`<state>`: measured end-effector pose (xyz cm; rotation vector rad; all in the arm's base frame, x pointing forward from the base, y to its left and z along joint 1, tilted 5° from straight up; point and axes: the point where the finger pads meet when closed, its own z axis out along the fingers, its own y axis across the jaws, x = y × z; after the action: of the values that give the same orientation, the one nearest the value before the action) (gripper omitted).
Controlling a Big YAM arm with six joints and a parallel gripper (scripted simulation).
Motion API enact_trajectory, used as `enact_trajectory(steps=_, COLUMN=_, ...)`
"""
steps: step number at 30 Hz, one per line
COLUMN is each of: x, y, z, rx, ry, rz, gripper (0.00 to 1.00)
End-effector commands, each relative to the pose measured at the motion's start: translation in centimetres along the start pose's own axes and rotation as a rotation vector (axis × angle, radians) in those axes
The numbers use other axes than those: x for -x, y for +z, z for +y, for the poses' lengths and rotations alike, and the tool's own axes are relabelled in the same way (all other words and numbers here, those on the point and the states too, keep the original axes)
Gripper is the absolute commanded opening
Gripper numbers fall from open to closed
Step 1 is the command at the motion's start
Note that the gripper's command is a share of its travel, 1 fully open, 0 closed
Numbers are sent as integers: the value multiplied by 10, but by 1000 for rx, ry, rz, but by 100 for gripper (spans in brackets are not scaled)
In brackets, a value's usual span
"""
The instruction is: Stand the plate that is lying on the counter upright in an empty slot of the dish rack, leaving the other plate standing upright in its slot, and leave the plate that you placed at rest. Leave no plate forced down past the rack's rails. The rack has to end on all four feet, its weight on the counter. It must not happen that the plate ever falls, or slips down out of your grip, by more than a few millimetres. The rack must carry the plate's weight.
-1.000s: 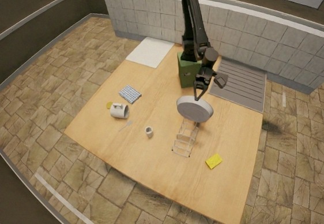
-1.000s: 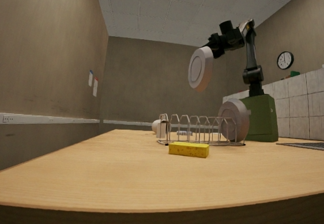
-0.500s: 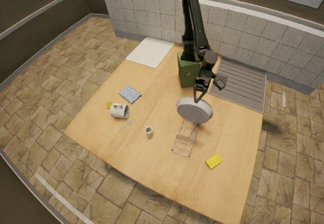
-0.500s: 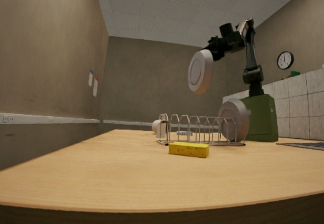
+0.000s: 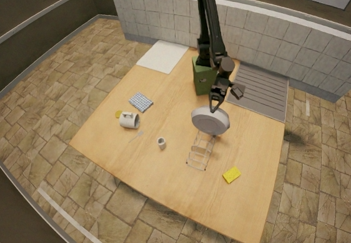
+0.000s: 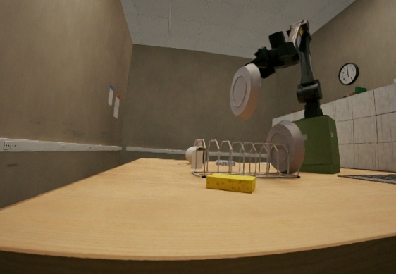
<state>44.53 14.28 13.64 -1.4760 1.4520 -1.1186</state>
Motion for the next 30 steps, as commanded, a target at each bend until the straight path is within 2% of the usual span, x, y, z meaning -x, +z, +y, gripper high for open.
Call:
enact_trajectory(steps=1, x=-3, y=3, z=-13, rx=-40, ry=35, rz=4, gripper=0)
enact_trajectory(steps=13, x=-4, y=1, z=-17, rx=-48, ry=40, rz=3, gripper=0)
enact_trajectory(steps=18, x=-5, y=4, z=-1, rx=-20, ry=24, rz=8, gripper=0)
enact_trajectory(steps=30, x=-5, y=7, z=11, rx=-18, ry=17, rz=7, gripper=0)
